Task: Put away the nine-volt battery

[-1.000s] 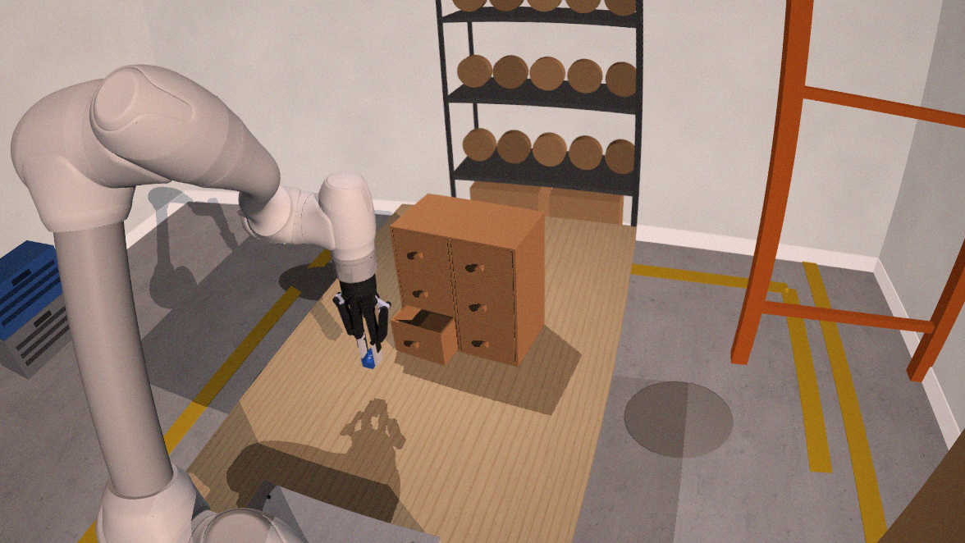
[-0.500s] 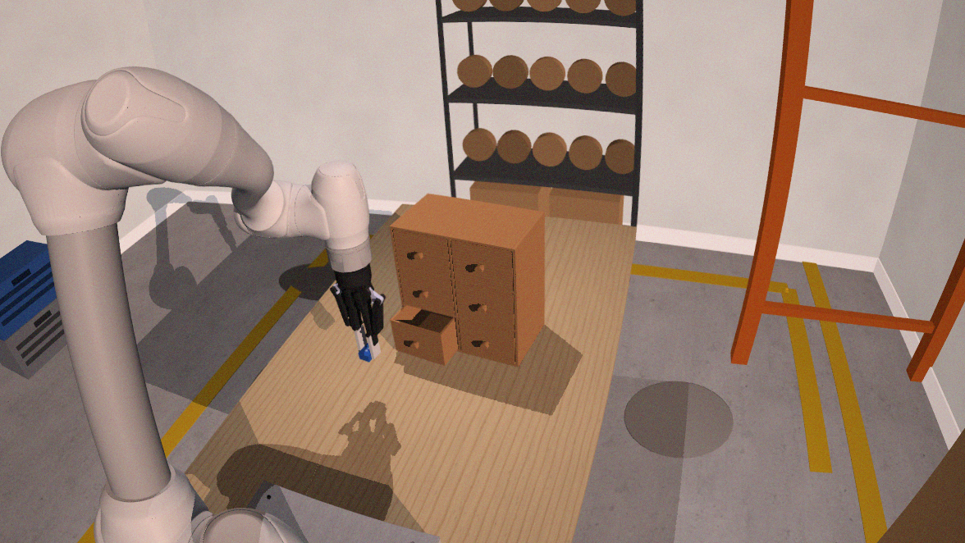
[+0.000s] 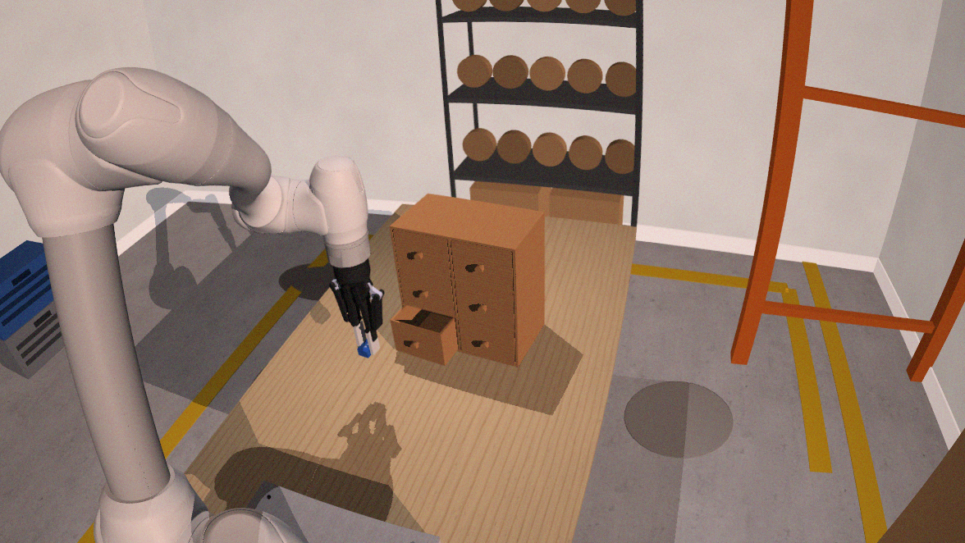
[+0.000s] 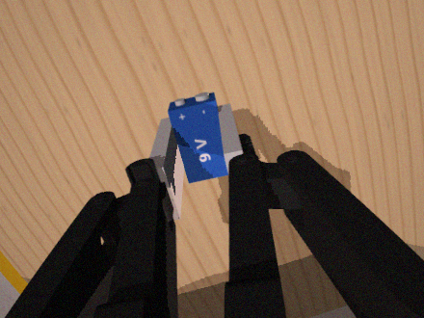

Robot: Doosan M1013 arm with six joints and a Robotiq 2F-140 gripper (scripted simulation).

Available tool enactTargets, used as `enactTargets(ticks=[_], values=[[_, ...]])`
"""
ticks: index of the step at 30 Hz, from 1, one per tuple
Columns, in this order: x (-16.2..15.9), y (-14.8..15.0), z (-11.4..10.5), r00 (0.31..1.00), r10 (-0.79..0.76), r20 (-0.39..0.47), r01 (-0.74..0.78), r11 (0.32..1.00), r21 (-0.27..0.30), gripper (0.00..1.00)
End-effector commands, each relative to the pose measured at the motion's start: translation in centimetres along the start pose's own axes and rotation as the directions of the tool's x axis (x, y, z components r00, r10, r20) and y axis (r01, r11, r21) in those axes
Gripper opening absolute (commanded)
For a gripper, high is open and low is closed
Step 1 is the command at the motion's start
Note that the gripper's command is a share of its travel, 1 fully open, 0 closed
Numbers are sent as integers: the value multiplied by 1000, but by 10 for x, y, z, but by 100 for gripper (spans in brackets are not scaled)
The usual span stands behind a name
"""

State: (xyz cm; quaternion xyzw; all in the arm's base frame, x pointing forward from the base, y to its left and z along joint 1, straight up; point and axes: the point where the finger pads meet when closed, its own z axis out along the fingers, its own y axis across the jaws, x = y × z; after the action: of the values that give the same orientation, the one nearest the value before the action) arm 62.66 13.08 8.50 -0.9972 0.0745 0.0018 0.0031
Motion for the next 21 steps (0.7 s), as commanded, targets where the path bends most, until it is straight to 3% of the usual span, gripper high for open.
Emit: enactTargets(ticks=[1,10,21], values=[[0,1,-1,1000,2,-16,-2,1000,-6,14],[-1,1,0,997,2,-76,-2,1000,-6,14],[-5,1,2,966,1,-260,-2,1000,-6,14]])
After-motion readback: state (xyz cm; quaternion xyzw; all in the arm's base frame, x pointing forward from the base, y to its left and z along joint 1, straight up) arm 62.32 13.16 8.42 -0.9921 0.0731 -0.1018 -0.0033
